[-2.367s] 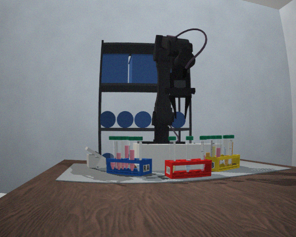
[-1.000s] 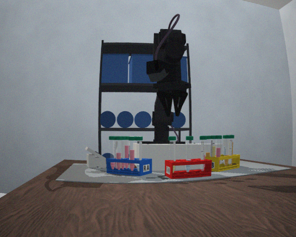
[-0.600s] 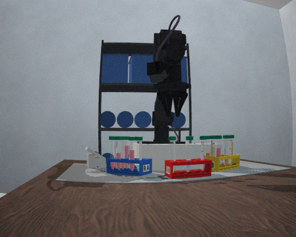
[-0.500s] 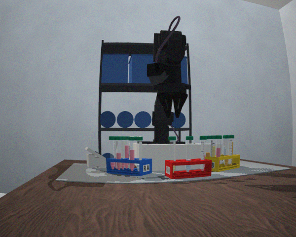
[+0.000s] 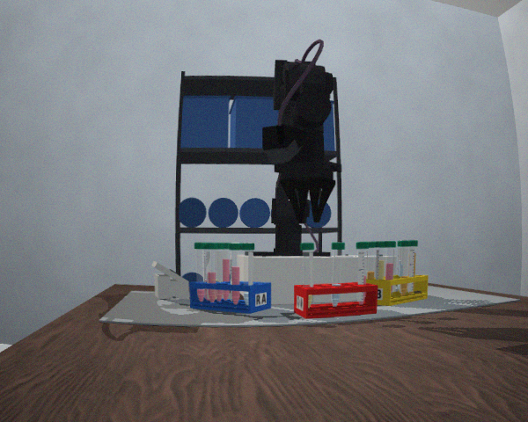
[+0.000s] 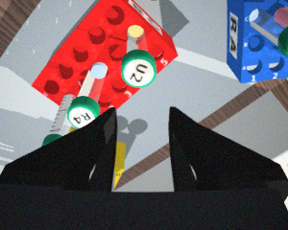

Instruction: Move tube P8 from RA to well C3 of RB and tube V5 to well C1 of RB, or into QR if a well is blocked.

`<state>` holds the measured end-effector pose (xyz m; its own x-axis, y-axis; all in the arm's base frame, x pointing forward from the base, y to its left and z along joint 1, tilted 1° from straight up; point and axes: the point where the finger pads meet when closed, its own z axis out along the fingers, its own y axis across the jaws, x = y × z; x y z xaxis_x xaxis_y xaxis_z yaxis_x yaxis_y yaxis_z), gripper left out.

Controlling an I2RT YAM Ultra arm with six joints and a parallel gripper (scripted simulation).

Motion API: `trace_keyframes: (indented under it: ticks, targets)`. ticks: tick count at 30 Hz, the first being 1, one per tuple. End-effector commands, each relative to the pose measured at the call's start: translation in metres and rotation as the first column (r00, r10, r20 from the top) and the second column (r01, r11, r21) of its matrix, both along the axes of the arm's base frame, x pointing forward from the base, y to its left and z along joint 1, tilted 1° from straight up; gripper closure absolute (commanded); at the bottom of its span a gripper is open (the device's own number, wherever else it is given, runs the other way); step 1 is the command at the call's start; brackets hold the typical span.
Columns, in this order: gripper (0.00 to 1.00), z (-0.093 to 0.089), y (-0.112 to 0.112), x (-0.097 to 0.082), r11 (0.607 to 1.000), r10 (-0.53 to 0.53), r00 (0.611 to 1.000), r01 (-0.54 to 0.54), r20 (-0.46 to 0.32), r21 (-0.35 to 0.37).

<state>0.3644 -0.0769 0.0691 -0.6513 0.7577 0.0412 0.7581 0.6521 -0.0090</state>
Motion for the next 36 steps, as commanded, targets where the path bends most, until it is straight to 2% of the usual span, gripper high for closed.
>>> trace_keyframes:
  ticks: [1,4,5,7,10,15,16,17,26,28,31,36]
  targets:
    - [0.70,-0.014,0.002,0.006,1.000,0.004,1.000,-0.004,0.006,-0.003]
    - [0.70,-0.016,0.003,0.006,1.000,0.005,1.000,-0.005,0.006,-0.003]
    - [0.70,-0.007,-0.001,0.018,1.000,0.003,0.999,-0.003,0.049,-0.012]
    - [0.70,-0.015,0.001,0.007,1.000,0.001,1.000,-0.001,0.024,-0.007]
    - [0.70,-0.026,0.002,0.005,1.000,0.002,1.000,-0.002,0.006,-0.003]
    - [0.70,-0.036,0.003,0.005,1.000,0.004,1.000,-0.004,0.006,-0.003]
    - [0.70,-0.029,0.001,0.014,1.000,0.004,0.999,-0.004,0.033,-0.009]
    - [0.70,-0.029,0.001,0.015,1.000,0.005,0.999,-0.005,0.036,-0.010]
    - [0.70,-0.025,0.001,0.006,1.000,0.000,0.999,0.000,0.042,-0.011]
    - [0.70,-0.019,-0.001,0.014,1.000,0.000,0.998,0.001,0.066,-0.016]
    - [0.70,-0.026,0.001,0.006,1.000,0.000,0.999,0.001,0.042,-0.011]
    - [0.70,-0.024,0.000,0.009,1.000,0.000,0.999,0.001,0.055,-0.014]
